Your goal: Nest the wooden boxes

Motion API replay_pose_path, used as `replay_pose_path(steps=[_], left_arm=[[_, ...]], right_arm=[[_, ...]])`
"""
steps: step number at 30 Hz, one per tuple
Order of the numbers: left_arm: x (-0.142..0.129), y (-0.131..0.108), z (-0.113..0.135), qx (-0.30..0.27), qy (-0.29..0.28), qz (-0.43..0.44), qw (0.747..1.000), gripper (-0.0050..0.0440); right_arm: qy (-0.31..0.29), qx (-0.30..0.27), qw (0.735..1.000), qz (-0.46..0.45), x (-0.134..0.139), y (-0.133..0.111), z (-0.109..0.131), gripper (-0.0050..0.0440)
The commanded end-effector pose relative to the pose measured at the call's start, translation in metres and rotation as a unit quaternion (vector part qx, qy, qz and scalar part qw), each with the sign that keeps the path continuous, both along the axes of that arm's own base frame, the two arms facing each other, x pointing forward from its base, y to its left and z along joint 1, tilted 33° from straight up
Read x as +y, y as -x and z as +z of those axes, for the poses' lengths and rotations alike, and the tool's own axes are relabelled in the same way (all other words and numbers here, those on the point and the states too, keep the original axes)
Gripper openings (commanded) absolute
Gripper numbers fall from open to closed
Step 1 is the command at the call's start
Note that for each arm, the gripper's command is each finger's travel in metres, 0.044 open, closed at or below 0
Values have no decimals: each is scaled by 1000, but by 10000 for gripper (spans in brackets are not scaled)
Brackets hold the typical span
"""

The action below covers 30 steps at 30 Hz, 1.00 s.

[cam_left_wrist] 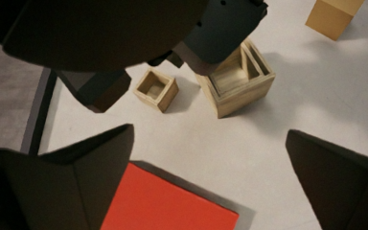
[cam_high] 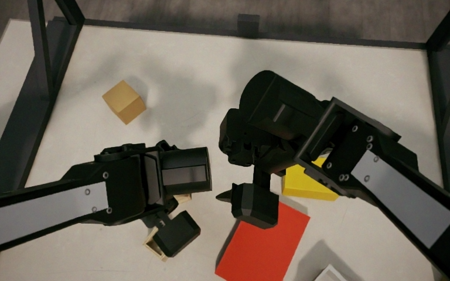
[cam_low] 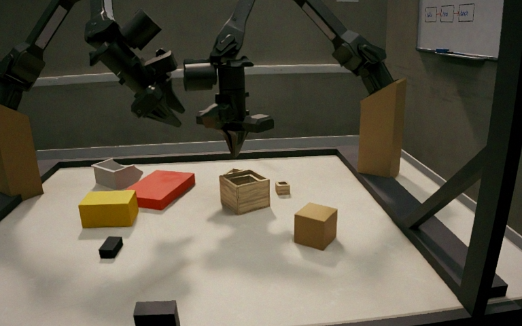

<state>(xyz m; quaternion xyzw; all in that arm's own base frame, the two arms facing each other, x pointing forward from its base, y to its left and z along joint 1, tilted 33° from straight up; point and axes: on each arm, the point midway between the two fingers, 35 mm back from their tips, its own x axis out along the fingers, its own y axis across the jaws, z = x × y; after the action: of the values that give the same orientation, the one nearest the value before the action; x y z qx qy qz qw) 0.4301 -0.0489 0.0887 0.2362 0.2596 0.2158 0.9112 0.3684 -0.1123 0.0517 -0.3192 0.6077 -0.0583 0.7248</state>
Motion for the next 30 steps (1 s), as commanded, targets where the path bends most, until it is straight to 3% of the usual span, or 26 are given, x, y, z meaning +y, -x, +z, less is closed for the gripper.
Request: replay_pose_path(steps=[1,6,7,21,23,26,30], left_arm=[[17,14,4,40,14,4,999,400],[27,26,0,71,20,7,997,400],[32,36,-7,104,15,9,994,400],[74,117,-21,250,71,43,965,400],[74,117,-21,250,71,43,965,400],[82,142,-26,293,85,55,951,400],[85,158,-27,314,96,63,943,400]], right_arm=[[7,-5,1000,15,-8,2,9,-50],[11,1,1000,25,-13,3,8,-50],[11,7,1000,28,-15,4,6,-50],[33,34,996,77,-40,13,6,-50],[33,34,996,77,-40,13,6,-50],[39,40,995,87,-46,15,6,-50],[41,47,994,94,-50,17,4,-50]])
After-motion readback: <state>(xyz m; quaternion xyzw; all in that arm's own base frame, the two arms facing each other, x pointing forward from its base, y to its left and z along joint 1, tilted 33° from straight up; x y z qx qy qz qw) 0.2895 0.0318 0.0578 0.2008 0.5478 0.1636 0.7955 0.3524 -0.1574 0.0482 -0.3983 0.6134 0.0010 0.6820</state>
